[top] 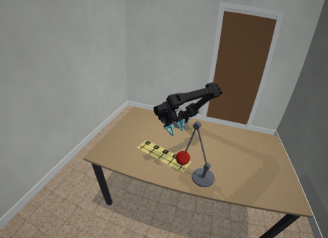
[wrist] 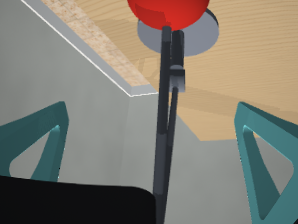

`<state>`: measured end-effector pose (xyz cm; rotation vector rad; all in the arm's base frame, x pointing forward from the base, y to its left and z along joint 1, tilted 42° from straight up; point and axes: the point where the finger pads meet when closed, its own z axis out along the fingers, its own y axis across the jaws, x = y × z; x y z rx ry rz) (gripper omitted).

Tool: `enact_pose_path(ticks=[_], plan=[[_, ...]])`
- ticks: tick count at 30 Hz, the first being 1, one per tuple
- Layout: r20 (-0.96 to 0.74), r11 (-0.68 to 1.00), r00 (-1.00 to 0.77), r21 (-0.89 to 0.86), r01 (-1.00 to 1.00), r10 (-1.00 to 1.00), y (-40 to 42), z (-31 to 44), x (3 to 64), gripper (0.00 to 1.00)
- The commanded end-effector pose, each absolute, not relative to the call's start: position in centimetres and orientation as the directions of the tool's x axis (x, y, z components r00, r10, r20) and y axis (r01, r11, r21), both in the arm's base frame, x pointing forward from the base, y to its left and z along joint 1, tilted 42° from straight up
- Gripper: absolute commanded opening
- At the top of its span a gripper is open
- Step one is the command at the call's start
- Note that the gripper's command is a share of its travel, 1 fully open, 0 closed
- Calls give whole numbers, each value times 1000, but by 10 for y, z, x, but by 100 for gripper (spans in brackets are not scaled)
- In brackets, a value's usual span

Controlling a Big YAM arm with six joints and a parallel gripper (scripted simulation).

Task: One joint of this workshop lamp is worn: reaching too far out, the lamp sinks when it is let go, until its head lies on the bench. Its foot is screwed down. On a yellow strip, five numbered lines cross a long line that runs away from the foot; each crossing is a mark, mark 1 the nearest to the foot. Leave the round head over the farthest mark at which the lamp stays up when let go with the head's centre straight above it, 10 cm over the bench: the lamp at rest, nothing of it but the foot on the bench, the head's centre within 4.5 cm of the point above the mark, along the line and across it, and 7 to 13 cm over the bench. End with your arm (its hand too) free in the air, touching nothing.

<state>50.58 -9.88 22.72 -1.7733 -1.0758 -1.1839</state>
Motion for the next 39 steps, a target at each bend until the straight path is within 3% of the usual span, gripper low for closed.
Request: enact_pose_path(ticks=[1,18,39], plan=[[949,-375,188,-83,923,253,-116,259,512,100],[964,-252,155,-99,963,214,-102,230,506,100],[964,-260,151,-92,961,219,-115,256,511,100]])
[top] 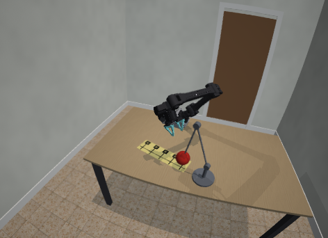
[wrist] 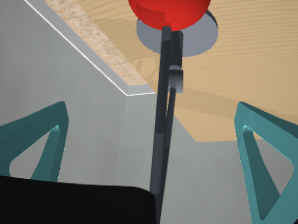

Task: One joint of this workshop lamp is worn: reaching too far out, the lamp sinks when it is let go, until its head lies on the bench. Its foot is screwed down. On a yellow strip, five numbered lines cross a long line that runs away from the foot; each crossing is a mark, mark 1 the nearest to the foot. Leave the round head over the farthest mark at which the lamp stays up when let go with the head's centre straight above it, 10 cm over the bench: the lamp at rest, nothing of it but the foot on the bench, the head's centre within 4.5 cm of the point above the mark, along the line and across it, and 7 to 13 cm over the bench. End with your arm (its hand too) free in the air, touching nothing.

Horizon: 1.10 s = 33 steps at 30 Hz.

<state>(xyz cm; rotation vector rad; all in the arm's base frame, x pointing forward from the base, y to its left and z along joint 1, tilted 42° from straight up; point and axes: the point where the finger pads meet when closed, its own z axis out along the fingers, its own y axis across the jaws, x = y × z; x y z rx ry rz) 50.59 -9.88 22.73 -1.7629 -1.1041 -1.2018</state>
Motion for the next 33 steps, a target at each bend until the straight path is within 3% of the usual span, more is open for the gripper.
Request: enact_pose_path(ticks=[1,13,33], plan=[[963,-269,154,-91,959,222,-115,257,511,100],[949,-375,188,-83,923,253,-116,259,512,100],[954,-328,194,-112,938,230,-59,229,518,100]])
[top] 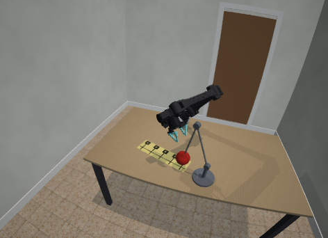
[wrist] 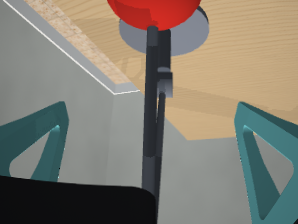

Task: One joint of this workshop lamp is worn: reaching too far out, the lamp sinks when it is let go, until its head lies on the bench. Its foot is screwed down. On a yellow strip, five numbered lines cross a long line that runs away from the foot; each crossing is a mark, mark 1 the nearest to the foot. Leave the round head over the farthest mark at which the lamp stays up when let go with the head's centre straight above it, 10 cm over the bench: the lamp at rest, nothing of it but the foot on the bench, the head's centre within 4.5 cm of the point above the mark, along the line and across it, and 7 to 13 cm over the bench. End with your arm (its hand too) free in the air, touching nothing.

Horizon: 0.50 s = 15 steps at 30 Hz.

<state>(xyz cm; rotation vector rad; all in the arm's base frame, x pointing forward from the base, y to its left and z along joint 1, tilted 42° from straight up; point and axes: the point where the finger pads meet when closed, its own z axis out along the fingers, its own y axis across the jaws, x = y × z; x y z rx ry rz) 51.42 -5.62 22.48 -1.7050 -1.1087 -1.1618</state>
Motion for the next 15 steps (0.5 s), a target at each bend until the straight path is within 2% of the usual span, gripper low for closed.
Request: enact_pose_path(ticks=[1,15], plan=[[954,-324,192,-111,939,230,-57,229,518,100],[961,-274,167,-104,956,221,-22,229,523,100]])
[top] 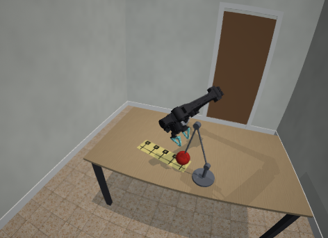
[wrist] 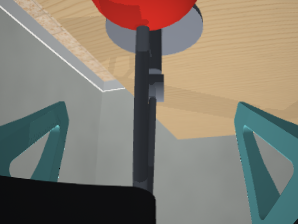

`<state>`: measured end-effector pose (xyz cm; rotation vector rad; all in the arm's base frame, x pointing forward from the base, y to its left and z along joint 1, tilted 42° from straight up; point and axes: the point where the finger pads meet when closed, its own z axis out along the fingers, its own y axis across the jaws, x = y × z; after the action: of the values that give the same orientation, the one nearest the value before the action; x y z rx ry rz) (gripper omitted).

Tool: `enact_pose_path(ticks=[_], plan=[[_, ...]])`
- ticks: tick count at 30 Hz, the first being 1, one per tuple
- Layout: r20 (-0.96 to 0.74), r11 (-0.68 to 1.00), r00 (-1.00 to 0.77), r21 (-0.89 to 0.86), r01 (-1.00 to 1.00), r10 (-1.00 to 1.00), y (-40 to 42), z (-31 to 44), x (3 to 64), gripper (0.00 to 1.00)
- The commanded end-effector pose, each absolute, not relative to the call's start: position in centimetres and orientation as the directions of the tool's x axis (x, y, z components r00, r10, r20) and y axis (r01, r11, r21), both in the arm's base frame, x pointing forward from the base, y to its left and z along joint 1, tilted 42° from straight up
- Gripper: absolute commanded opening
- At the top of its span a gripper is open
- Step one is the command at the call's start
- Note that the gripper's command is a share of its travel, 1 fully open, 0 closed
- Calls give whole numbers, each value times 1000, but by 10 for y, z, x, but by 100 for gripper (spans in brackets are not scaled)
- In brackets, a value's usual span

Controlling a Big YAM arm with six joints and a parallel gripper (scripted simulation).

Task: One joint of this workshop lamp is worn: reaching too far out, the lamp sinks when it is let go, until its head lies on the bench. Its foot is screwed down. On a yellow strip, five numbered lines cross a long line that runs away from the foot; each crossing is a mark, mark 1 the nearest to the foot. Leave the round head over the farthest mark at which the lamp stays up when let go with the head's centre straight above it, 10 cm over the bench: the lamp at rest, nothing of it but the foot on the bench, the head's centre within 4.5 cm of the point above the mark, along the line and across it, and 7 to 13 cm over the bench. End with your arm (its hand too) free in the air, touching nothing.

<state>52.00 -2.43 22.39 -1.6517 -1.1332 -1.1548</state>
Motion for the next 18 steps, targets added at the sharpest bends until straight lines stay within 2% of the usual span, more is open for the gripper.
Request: enact_pose_path(ticks=[1,18], plan=[[961,-274,167,-104,956,221,-22,229,523,100],[967,-219,144,-98,971,208,16,228,527,100]])
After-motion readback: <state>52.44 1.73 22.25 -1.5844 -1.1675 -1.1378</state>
